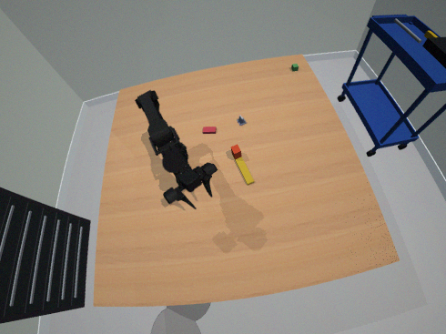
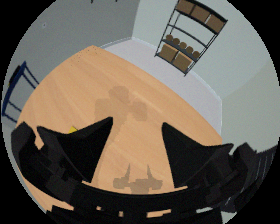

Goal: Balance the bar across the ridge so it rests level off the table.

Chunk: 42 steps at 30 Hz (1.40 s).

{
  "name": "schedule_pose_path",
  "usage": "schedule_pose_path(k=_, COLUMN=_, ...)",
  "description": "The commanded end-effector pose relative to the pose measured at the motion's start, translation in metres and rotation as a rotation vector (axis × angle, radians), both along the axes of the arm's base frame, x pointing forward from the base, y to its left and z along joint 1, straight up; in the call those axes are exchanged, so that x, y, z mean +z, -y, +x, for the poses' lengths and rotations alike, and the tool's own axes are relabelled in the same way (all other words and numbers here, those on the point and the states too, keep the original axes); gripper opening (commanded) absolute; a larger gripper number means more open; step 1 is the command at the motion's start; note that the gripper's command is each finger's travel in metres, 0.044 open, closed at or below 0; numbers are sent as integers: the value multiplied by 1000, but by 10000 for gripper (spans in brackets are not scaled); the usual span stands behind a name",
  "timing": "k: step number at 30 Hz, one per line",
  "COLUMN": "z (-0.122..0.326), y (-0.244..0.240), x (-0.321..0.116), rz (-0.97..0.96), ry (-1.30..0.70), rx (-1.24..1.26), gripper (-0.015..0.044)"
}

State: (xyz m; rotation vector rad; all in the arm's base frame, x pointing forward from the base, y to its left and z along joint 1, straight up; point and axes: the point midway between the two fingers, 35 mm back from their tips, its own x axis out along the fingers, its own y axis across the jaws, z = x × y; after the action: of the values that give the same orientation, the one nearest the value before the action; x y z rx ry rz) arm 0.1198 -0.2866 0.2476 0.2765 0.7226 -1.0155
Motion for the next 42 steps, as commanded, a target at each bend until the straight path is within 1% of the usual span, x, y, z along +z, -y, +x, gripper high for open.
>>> schedule_pose_path(k=1, z=18, y=-6, x=-4, rz=79, ry=31, rx=-4, gripper=315)
schedule_pose_path(k=10, z=54, y=-24, x=-19, rz=255, ry=66, rx=-16, gripper=315)
schedule_pose_path(k=20, z=91, y=-51, x=-34, rz=438, ry=63, rx=-51, gripper=315)
schedule_pose_path(k=32, z=127, y=-92, x=-50, rz=624, ry=5, rx=-122, gripper=315)
schedule_pose_path(k=42, z=151, y=-130, x=-62, rz=738, ry=-79, rx=-203, gripper=315)
